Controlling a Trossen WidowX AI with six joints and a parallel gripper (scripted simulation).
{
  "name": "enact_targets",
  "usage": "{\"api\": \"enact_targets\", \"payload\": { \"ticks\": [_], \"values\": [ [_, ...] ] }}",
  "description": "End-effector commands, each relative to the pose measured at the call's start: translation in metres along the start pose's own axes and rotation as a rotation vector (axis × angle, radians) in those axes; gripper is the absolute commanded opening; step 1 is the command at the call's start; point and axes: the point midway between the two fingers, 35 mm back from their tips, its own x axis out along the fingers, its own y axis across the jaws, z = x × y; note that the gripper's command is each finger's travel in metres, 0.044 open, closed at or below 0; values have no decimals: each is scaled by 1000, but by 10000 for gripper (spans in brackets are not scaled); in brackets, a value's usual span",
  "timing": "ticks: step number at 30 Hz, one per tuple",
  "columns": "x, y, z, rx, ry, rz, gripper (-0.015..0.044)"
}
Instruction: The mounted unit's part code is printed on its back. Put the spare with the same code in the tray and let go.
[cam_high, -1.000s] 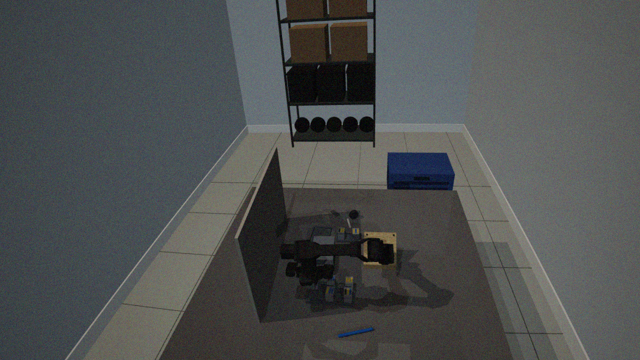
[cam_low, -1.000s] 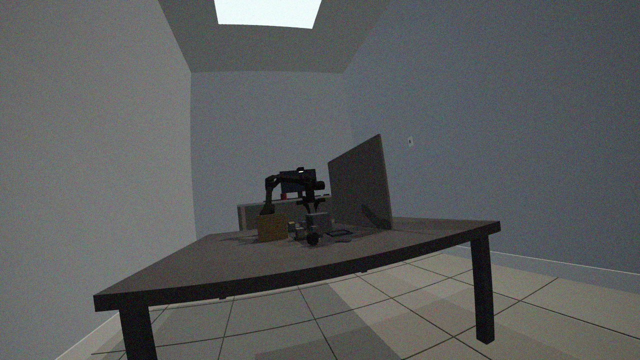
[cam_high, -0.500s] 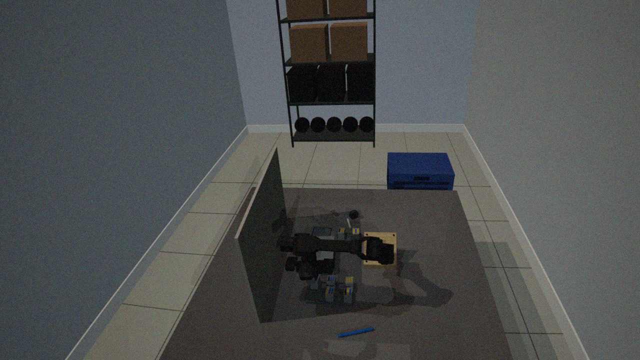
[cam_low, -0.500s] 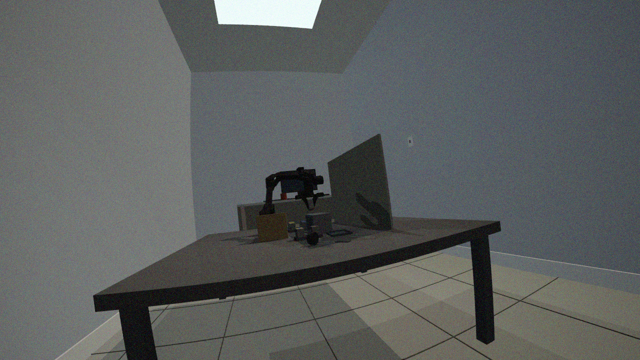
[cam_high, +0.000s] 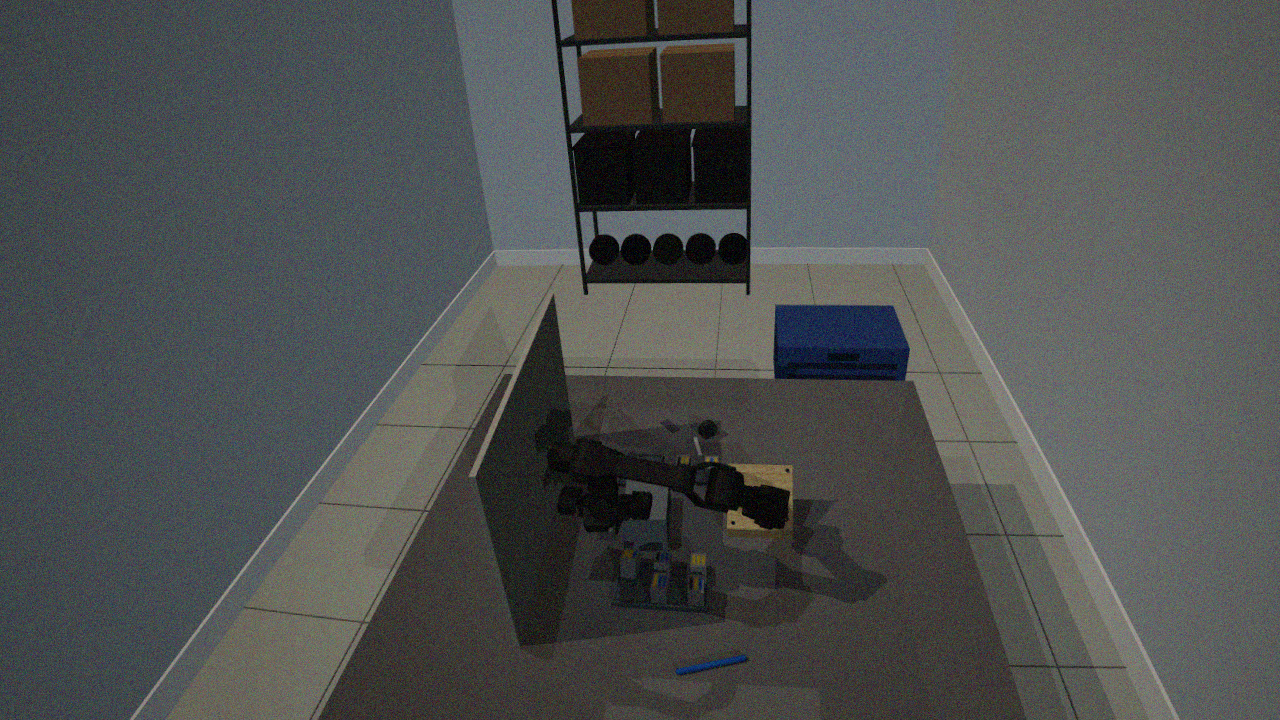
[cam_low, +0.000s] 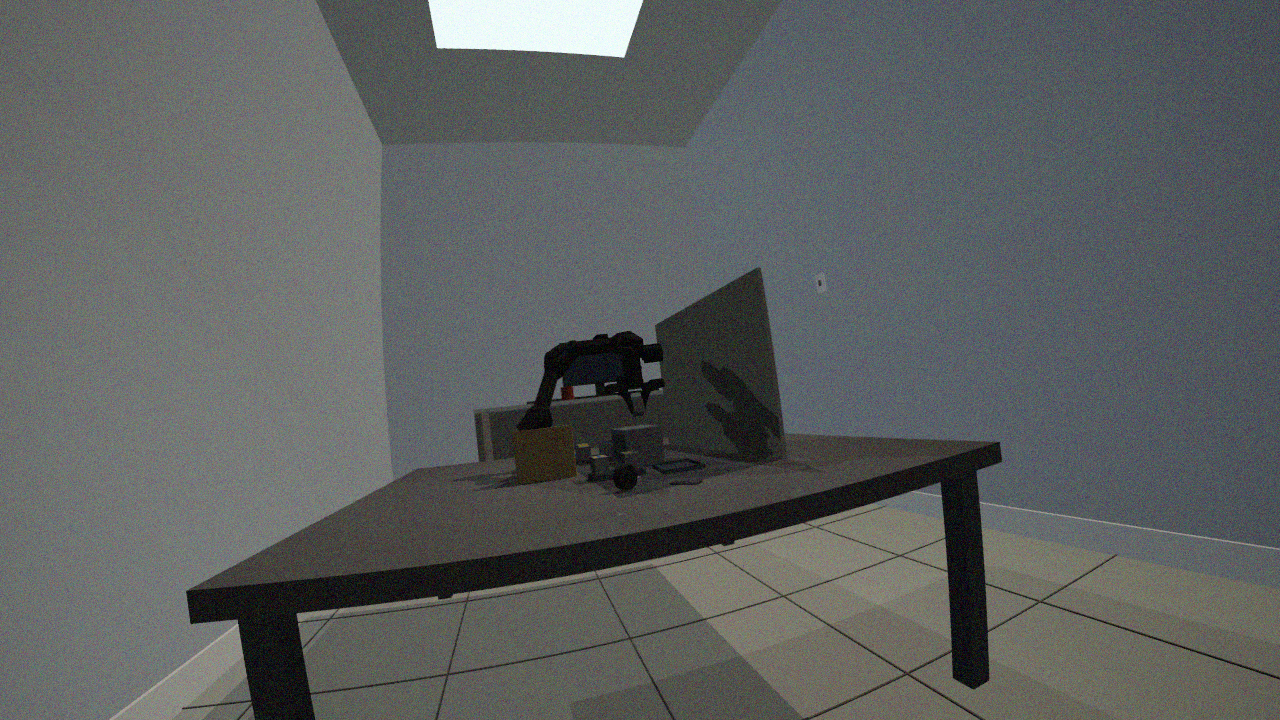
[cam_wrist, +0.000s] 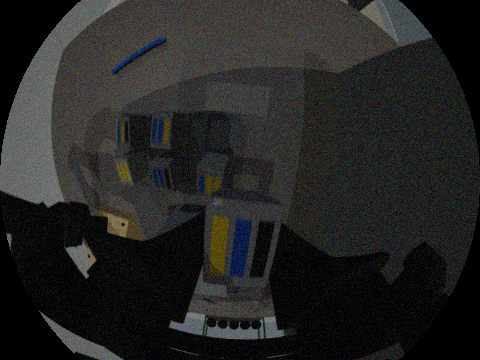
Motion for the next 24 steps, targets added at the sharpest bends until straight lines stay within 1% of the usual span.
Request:
{"api": "enact_targets", "payload": {
  "ticks": [1,13,24],
  "values": [
    [-3,-13,-29,6,18,-5,0],
    [-6,-35,-118,17,36,-5,0],
    [-8,-36,-203,14,47,4,0]
  ]
}}
